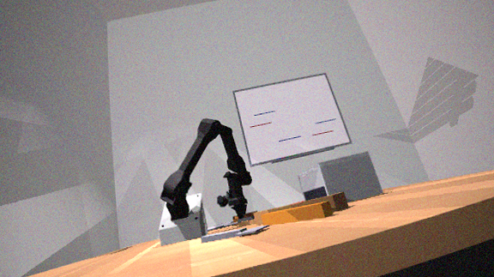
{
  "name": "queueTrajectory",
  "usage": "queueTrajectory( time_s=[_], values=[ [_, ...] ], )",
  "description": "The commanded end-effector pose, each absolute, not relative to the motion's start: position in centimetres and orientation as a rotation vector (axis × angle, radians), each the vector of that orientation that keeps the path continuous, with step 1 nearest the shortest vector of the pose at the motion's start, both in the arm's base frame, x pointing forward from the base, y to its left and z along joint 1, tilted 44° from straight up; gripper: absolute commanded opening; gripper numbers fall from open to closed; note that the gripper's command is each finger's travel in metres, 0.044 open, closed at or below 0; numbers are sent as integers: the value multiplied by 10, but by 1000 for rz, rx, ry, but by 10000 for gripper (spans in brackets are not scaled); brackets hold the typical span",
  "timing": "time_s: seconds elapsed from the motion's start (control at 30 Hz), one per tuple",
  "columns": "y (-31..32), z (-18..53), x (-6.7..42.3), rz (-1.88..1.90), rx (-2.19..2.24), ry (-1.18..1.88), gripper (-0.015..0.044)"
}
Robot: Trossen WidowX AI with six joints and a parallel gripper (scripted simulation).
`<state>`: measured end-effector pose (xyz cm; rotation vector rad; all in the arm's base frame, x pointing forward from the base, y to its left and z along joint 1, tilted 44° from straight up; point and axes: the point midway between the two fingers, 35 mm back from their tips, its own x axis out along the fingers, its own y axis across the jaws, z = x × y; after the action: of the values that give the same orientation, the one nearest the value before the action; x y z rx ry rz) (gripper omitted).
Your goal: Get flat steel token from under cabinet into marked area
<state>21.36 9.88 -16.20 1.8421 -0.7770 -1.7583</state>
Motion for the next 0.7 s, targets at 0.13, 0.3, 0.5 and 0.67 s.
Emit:
queueTrajectory(
  time_s=[0.13,0.3,0.5,0.67],
  values=[
    [99,-162,214,-1757,1843,-777,270],
    [97,-163,211,-1757,1841,-774,270],
    [99,-164,213,-1756,1853,-772,217],
    [99,-164,213,-1756,1853,-772,164]
  ],
)
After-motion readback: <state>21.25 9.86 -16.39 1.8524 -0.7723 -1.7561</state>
